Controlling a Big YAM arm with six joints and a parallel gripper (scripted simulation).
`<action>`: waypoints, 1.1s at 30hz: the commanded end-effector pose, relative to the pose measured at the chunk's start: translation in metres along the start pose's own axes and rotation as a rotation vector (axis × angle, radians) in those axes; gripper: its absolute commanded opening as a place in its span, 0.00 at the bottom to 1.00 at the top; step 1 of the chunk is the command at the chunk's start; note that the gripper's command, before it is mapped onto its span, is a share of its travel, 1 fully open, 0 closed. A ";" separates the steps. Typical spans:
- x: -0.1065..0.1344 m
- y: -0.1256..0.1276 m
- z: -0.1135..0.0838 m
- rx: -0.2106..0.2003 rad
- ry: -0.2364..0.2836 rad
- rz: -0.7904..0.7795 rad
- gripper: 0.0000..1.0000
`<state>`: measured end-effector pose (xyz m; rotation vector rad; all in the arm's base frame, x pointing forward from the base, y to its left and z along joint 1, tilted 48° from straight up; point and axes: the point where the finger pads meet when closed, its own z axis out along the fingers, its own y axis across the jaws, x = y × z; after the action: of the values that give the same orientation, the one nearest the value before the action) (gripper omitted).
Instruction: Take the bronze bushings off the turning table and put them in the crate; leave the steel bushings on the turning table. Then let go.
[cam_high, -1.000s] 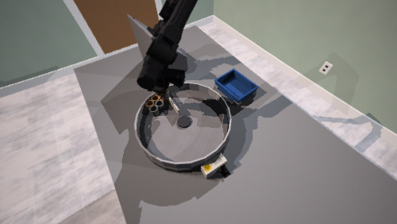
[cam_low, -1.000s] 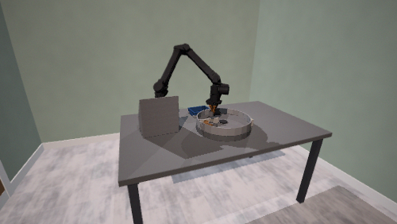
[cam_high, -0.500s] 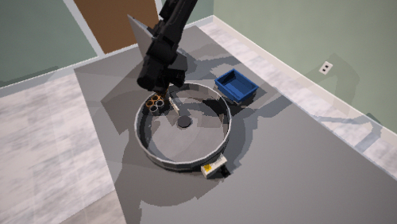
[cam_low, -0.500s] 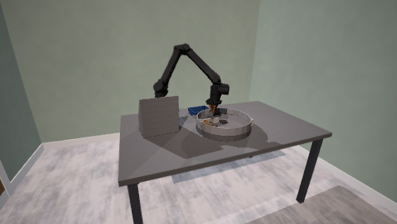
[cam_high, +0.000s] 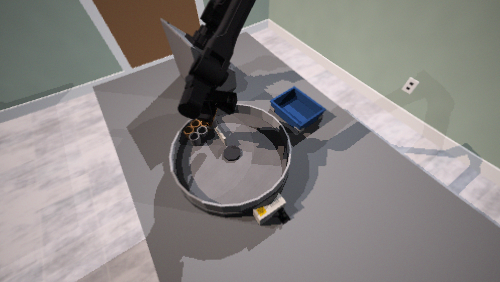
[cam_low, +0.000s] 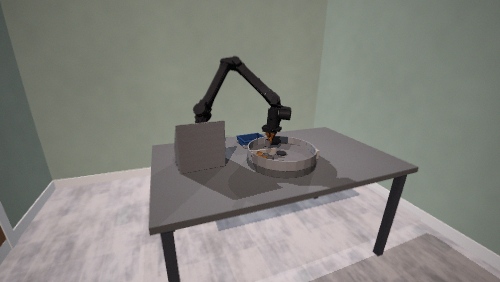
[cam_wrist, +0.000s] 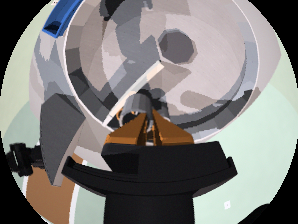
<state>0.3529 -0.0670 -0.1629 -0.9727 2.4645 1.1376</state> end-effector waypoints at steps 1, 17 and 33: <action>-0.037 -0.027 -0.024 0.061 -0.005 -0.040 0.00; -0.101 -0.075 -0.036 0.073 -0.026 -0.020 0.00; -0.089 -0.072 -0.031 0.062 -0.025 -0.005 0.00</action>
<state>0.4573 -0.0613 -0.1541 -0.9809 2.4669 1.1072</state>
